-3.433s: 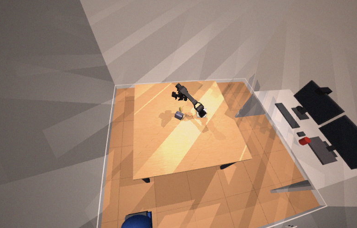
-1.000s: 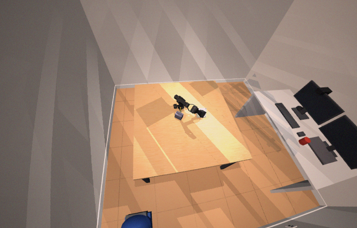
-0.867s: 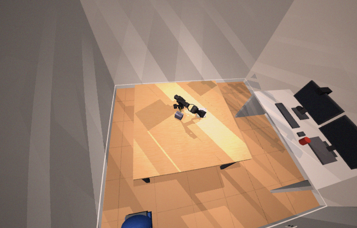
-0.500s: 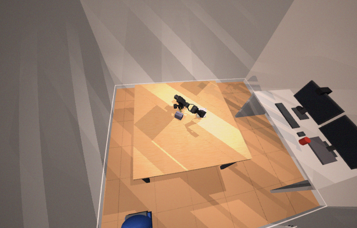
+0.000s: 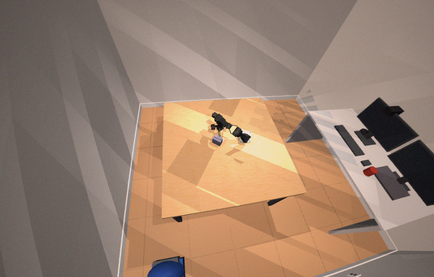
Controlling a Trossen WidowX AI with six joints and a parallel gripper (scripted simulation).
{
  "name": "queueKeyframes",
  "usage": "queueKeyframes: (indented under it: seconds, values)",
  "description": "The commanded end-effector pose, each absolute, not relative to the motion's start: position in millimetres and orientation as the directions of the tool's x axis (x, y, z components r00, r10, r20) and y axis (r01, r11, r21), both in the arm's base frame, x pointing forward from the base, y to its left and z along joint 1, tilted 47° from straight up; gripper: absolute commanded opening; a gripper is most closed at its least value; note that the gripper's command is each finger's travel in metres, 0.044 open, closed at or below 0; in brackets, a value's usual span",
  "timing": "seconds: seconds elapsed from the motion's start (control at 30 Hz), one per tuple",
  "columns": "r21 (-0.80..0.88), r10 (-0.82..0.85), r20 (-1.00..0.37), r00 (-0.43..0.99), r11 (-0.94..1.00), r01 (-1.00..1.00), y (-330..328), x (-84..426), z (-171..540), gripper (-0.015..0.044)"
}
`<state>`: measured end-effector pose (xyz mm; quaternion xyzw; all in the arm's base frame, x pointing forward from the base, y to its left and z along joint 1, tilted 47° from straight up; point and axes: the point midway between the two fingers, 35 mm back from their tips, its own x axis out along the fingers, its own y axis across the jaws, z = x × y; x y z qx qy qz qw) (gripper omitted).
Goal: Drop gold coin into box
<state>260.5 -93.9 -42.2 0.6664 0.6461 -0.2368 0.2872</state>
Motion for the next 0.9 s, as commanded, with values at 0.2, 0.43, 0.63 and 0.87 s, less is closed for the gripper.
queueKeyframes:
  seconds: [0.2, 0.43, 0.63, 0.87]
  values:
    - [0.083, 0.718, -0.694, 0.057, 0.001, 0.997, -115.0, 259.6, -24.0, 0.0000]
    - [0.083, 0.721, -0.691, 0.057, 0.001, 0.997, -126.7, 257.3, -11.8, 0.0000]
    - [0.083, 0.724, -0.688, 0.056, 0.001, 0.997, -135.9, 254.9, -1.4, 0.0000]
    - [0.168, 0.724, -0.688, 0.056, 0.083, 0.982, -136.3, 255.4, 0.4, 0.0000]
